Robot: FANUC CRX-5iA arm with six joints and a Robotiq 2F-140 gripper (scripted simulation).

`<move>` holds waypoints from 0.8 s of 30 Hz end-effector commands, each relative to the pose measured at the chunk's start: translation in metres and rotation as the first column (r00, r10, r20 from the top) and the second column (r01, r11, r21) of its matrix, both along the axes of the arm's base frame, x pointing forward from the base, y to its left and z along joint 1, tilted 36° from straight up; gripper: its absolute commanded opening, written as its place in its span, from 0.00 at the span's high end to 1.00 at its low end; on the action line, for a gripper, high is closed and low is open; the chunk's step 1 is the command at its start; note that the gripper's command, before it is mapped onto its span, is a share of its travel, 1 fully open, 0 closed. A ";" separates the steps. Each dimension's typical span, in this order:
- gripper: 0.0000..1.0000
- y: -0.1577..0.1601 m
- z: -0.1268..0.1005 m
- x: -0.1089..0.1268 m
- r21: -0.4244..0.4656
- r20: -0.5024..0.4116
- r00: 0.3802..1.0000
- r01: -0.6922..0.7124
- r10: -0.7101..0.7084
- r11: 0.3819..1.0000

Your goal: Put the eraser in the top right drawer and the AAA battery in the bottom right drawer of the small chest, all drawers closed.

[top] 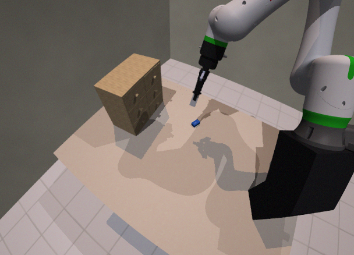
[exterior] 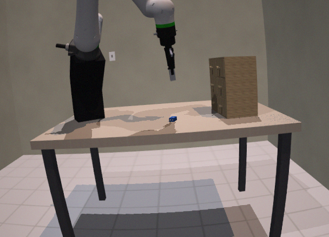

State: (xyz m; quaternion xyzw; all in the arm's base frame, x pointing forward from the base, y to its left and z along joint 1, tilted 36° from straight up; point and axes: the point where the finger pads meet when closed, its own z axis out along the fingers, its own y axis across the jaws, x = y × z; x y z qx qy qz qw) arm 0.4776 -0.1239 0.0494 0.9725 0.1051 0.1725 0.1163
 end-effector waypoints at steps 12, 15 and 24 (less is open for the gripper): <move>1.00 -0.018 0.043 -0.015 -0.299 0.026 0.978 0.205 -0.207 0.932; 1.00 -0.018 0.043 -0.015 -0.299 0.026 0.978 0.205 -0.207 0.932; 1.00 -0.018 0.043 -0.015 -0.299 0.026 0.978 0.205 -0.207 0.932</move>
